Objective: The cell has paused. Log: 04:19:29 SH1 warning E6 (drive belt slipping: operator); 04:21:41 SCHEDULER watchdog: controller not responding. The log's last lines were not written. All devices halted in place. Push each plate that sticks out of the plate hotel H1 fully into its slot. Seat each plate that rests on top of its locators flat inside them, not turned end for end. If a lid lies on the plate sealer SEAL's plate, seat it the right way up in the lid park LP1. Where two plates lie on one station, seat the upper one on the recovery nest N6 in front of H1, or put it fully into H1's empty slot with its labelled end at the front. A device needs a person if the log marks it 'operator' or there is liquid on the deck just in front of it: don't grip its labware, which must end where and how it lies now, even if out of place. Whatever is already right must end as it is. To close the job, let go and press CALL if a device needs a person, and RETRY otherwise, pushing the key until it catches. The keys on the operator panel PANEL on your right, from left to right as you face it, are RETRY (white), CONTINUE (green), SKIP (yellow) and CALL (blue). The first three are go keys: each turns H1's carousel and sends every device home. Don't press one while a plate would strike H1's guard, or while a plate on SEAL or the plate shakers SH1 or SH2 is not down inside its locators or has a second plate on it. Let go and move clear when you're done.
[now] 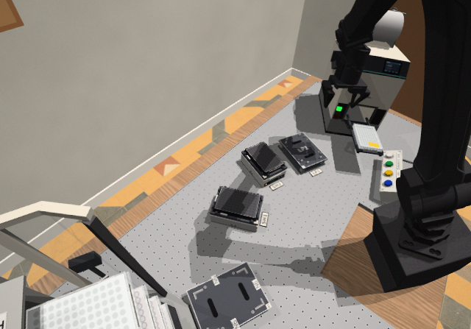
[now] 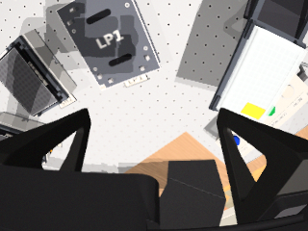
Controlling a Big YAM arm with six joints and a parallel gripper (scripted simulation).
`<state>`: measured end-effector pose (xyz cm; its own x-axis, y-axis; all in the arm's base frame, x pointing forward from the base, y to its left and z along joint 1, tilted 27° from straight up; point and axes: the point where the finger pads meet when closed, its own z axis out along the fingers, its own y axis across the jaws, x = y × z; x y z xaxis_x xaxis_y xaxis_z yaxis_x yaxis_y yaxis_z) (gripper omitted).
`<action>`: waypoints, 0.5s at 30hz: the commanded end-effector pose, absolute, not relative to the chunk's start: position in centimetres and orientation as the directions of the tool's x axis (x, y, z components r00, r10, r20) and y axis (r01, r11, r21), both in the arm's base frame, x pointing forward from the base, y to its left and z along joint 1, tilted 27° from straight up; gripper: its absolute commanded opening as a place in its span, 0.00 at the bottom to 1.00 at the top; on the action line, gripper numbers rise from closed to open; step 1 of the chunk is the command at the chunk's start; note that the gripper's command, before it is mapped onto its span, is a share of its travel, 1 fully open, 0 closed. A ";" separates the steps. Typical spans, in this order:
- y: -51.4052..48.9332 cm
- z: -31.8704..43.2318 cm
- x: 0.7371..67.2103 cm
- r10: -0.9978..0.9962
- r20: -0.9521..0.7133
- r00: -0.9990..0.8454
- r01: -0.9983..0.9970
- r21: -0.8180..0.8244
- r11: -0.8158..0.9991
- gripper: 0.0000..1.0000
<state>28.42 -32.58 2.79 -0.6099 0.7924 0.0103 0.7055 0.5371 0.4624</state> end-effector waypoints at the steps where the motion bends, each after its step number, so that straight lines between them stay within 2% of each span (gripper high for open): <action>1: -35.7 3.6 28.8 0.781 -0.060 -0.621 0.681 0.453 0.576 1.00; 7: -36.9 2.6 27.3 0.782 -0.056 -0.621 0.683 0.451 0.575 1.00; 13: -37.6 2.1 25.6 0.889 0.029 -0.456 0.801 0.449 0.396 1.00; 15: -37.6 2.1 25.6 0.889 0.029 -0.456 0.801 0.449 0.396 1.00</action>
<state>25.17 -35.00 0.92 -0.5176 0.8534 0.0608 0.7727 0.4358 0.4615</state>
